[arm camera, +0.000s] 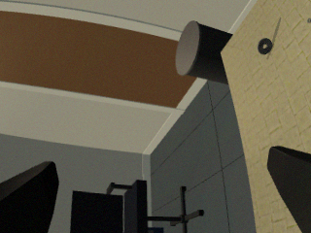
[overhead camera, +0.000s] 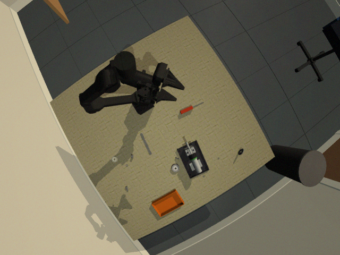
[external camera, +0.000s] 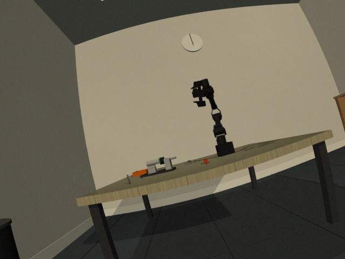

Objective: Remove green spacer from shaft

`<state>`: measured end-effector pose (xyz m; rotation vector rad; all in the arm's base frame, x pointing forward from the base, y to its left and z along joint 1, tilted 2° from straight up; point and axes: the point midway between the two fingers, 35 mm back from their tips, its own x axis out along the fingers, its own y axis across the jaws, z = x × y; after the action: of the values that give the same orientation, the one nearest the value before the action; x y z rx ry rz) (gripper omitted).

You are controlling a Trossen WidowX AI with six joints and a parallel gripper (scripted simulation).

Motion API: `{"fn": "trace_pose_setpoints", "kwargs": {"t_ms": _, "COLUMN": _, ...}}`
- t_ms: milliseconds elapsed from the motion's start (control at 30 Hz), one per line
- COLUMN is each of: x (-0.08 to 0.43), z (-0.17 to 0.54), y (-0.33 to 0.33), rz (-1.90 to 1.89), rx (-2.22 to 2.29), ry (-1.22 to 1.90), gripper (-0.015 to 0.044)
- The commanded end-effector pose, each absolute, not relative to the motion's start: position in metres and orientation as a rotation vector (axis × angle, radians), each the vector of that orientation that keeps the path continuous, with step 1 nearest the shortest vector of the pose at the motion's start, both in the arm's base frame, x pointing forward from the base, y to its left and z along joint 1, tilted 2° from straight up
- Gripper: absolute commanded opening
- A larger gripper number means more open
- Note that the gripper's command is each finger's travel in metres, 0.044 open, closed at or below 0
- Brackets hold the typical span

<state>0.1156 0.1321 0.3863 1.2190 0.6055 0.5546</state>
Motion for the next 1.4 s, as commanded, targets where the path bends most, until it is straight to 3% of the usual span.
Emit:
{"fn": "trace_pose_setpoints", "kwargs": {"t_ms": 0, "x": 0.150, "z": 0.350, "y": 0.182, "rz": 0.559, "rx": 0.596, "ry": 0.458, "gripper": 0.0440}}
{"fn": "trace_pose_setpoints", "kwargs": {"t_ms": 633, "x": 0.217, "z": 0.279, "y": 0.215, "rz": 0.556, "rx": -0.421, "ry": 0.301, "gripper": 0.0440}}
{"fn": "trace_pose_setpoints", "kwargs": {"t_ms": 1367, "x": 0.282, "z": 0.187, "y": 0.206, "rz": 0.641, "rx": -1.492, "ry": 0.237, "gripper": 0.0440}}
